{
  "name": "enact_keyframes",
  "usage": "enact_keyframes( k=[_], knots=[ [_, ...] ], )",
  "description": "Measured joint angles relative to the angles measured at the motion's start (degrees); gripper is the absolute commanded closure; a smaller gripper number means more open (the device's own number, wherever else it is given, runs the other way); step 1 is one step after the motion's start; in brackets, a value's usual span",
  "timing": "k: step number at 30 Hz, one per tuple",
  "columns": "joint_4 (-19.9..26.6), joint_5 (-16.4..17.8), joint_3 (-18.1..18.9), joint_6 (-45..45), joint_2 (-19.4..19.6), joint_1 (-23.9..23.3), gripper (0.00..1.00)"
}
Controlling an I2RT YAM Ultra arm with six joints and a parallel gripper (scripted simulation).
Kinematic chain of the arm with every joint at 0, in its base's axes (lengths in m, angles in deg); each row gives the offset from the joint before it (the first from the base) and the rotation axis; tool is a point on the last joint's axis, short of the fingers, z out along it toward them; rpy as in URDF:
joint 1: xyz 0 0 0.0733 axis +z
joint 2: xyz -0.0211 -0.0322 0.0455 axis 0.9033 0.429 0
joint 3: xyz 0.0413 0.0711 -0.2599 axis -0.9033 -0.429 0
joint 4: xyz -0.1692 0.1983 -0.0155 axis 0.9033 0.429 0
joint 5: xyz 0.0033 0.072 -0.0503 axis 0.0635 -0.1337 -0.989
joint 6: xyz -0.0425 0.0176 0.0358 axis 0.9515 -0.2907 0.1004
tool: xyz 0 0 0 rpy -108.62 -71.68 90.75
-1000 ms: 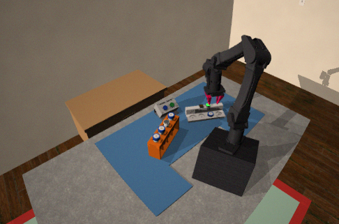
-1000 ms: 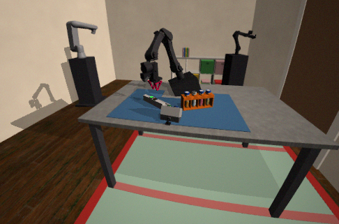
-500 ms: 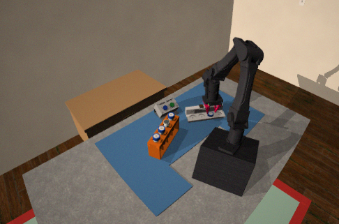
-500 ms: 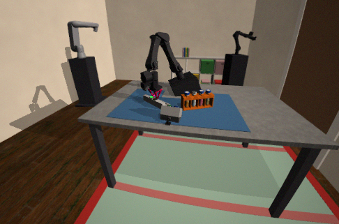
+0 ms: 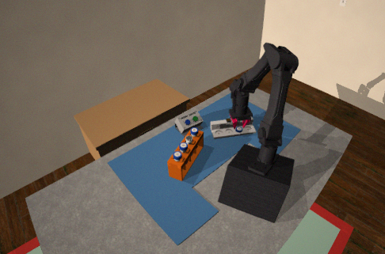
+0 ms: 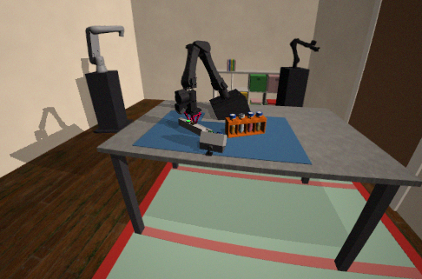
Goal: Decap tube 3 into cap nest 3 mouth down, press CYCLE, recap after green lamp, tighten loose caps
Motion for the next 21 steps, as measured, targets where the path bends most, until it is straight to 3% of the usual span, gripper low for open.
enact_keyframes(
  k=[21],
  knots=[
    [-2.19,0.13,-0.98,0.48,0.87,-0.42,0.53]
  ],
)
